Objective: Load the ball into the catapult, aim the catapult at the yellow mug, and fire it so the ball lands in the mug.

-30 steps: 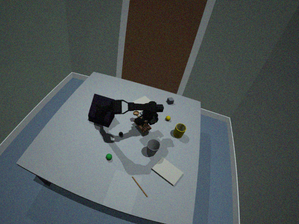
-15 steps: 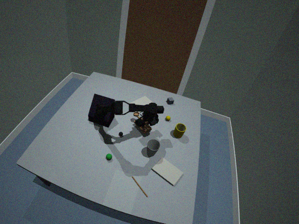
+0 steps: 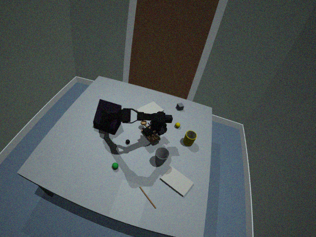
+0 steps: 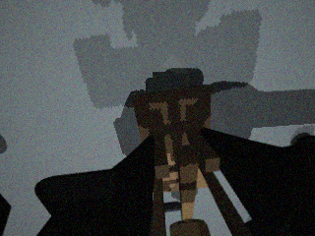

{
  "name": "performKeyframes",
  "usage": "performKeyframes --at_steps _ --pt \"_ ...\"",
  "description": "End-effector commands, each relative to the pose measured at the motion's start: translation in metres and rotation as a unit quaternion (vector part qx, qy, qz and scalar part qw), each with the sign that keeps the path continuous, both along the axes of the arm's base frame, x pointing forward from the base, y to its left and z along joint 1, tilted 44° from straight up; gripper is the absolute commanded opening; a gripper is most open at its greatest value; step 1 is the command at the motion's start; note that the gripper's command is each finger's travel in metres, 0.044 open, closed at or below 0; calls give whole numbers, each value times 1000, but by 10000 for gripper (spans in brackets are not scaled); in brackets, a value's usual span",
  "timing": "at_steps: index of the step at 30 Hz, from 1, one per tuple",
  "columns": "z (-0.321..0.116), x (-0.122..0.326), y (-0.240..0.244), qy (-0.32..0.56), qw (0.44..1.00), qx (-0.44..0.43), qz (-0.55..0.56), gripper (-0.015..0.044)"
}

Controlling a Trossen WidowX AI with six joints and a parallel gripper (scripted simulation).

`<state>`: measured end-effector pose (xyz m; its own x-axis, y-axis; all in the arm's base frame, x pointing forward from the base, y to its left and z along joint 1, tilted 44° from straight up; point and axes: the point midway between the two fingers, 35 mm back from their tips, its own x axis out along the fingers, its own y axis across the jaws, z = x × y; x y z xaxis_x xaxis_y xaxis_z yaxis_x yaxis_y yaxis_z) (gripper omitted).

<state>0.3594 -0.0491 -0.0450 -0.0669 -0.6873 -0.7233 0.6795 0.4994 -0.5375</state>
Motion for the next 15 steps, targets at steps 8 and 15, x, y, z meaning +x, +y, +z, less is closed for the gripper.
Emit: performKeyframes --at_steps 8,15 --pt "-4 0 -5 0 1000 0 0 0" --pt "-4 0 -5 0 1000 0 0 131"
